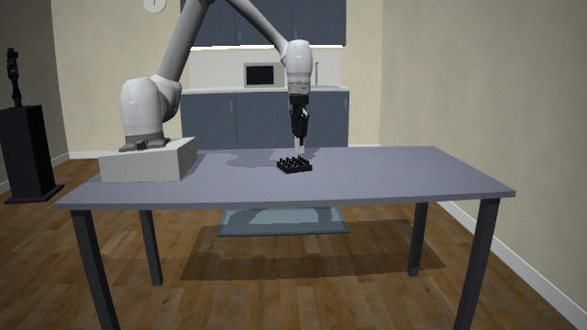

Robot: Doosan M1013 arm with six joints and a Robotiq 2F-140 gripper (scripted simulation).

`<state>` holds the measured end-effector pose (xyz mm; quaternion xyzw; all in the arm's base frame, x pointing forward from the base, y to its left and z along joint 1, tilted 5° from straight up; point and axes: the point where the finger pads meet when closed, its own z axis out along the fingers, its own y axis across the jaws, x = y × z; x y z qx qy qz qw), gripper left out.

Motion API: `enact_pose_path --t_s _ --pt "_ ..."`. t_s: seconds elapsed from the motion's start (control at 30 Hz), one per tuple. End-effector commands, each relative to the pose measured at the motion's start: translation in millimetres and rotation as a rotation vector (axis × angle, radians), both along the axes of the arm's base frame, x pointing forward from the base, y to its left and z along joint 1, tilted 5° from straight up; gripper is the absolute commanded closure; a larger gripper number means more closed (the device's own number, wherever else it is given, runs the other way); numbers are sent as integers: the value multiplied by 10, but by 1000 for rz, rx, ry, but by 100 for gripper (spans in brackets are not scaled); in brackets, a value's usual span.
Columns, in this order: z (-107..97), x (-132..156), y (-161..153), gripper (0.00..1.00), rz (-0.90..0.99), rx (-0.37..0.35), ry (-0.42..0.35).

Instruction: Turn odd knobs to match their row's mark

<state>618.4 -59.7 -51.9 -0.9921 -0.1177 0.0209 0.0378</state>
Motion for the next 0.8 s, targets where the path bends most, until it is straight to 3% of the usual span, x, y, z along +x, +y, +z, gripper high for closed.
enact_pose_path --t_s 0.0,0.77 --pt "-36 -1 3 88 0 0 0" --pt "-100 -5 7 88 0 0 0"
